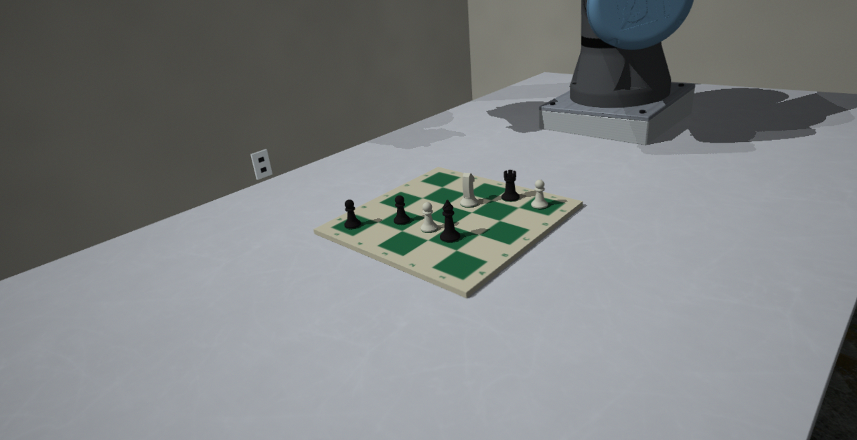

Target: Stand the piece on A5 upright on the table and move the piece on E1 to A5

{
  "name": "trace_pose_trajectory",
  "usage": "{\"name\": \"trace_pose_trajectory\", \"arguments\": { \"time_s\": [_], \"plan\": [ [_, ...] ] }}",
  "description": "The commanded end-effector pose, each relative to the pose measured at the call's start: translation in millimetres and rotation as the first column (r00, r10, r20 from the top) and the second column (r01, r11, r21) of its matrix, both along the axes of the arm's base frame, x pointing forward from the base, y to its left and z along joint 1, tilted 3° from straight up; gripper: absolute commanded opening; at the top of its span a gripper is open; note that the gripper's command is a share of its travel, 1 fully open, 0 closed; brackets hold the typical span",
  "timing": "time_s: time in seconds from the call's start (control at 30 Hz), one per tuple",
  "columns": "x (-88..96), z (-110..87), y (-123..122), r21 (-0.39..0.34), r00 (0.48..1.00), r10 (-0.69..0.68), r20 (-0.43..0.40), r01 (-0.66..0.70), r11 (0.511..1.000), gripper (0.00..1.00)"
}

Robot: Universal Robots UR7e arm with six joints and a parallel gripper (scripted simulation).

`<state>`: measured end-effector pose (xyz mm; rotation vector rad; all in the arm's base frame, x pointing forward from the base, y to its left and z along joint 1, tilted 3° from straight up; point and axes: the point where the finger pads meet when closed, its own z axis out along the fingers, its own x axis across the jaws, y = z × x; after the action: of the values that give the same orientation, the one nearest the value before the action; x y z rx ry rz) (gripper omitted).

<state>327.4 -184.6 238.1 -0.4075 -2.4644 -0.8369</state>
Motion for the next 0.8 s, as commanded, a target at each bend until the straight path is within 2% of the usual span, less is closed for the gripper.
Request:
{"name": "trace_pose_trajectory", "arguments": {
  "time_s": [0.0, 0.77],
  "plan": [
    [0.1, 0.4, -0.1, -0.001, 1.000, 0.000, 0.001, 0.000, 1.000, 1.00],
    [1.4, 0.3, -0.3, -0.004, 1.000, -0.002, -0.006, 0.002, 1.000, 1.00]
  ]
}}
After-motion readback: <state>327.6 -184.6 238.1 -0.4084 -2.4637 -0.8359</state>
